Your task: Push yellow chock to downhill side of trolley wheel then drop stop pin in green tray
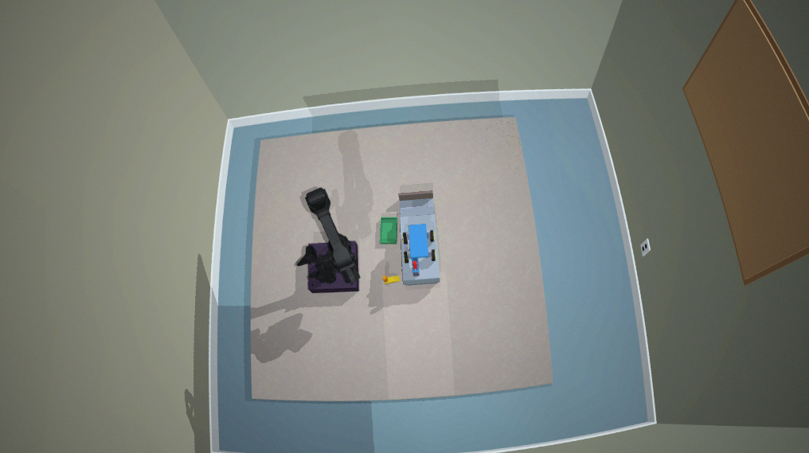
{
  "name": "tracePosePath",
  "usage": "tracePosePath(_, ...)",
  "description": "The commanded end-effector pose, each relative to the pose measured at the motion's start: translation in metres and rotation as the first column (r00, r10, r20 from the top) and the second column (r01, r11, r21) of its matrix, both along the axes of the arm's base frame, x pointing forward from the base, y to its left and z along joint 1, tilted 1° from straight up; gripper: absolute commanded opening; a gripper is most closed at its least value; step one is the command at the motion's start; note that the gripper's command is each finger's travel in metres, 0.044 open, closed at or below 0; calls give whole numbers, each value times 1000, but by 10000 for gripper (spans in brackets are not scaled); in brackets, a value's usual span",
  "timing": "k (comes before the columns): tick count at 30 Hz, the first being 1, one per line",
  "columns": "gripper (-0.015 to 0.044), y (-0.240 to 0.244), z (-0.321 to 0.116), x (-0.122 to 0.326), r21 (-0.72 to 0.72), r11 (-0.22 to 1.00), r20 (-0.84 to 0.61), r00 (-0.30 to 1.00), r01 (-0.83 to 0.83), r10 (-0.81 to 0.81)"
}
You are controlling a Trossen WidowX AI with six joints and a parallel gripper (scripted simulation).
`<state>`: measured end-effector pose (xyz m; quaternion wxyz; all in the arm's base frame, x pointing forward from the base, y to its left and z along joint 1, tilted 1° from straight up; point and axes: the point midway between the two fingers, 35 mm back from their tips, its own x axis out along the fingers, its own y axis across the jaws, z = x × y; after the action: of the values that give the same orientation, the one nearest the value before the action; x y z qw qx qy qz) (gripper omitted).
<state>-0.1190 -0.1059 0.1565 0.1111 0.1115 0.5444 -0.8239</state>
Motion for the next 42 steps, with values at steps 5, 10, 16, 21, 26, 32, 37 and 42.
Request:
tracePosePath(5,269,-12,-14,19,-178,981,165,985,80,-51)
tracePosePath(10,190,-30,-33,56,-348,901,414,905,259,-100)
tracePosePath(16,190,-47,-51,114,-385,762,687,713,521,-140)
tracePosePath(21,190,-54,-58,171,-277,636,855,487,720,-179)
tracePosePath(26,190,-52,-59,233,-76,509,944,227,858,-241)
tracePosePath(32,190,-44,-54,277,90,415,952,44,905,-303)
tracePosePath(37,190,-44,-56,277,90,415,952,44,905,-303)
tracePosePath(42,190,-46,-75,278,90,415,952,44,905,-303)
